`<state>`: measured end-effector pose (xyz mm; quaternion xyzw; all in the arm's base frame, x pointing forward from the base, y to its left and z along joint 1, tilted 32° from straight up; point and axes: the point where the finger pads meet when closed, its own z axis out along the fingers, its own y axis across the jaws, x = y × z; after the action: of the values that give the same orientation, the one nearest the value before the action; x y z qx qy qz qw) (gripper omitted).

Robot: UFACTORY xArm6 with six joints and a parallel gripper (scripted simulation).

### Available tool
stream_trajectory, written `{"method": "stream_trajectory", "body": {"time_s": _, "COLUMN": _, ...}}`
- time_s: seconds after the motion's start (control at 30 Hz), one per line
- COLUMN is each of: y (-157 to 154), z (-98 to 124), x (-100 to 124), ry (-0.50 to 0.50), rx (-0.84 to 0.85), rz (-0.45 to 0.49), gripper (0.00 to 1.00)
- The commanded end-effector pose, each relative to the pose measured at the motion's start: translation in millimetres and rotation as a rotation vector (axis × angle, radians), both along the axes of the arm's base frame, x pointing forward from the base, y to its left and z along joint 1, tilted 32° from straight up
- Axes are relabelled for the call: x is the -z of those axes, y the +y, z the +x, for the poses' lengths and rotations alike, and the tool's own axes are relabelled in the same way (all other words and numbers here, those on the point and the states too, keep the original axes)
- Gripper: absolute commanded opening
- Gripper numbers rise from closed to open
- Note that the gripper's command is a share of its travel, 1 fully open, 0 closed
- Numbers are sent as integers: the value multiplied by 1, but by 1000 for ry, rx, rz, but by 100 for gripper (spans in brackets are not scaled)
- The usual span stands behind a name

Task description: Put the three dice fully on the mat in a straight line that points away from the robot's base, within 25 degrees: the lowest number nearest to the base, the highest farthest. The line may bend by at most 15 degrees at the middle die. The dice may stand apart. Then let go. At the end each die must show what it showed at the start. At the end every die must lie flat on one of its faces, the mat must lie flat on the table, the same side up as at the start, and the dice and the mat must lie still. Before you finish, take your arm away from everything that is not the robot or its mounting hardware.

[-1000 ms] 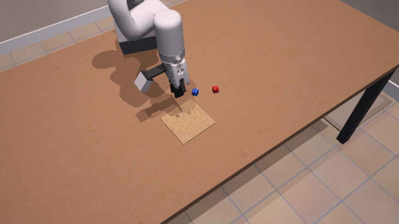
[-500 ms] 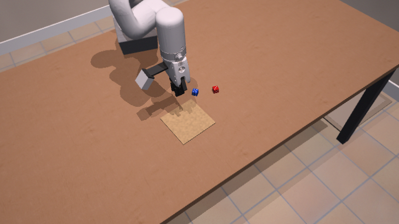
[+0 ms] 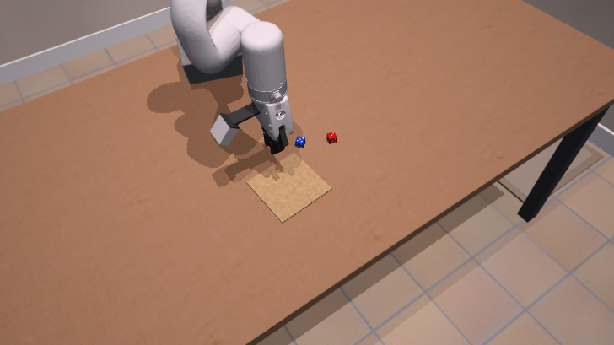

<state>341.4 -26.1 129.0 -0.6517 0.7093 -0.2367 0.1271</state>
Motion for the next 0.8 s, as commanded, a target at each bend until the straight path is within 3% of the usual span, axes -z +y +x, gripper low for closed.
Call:
{"method": "stream_trajectory", "body": {"time_s": 0.0, "y": -2, "z": 7, "x": 8, "ry": -7, "rx": 3, "rz": -6, "gripper": 15}}
{"method": "stream_trajectory", "body": {"time_s": 0.77, "y": -8, "z": 27, "x": 42, "ry": -7, "rx": 2, "rz": -6, "gripper": 15}}
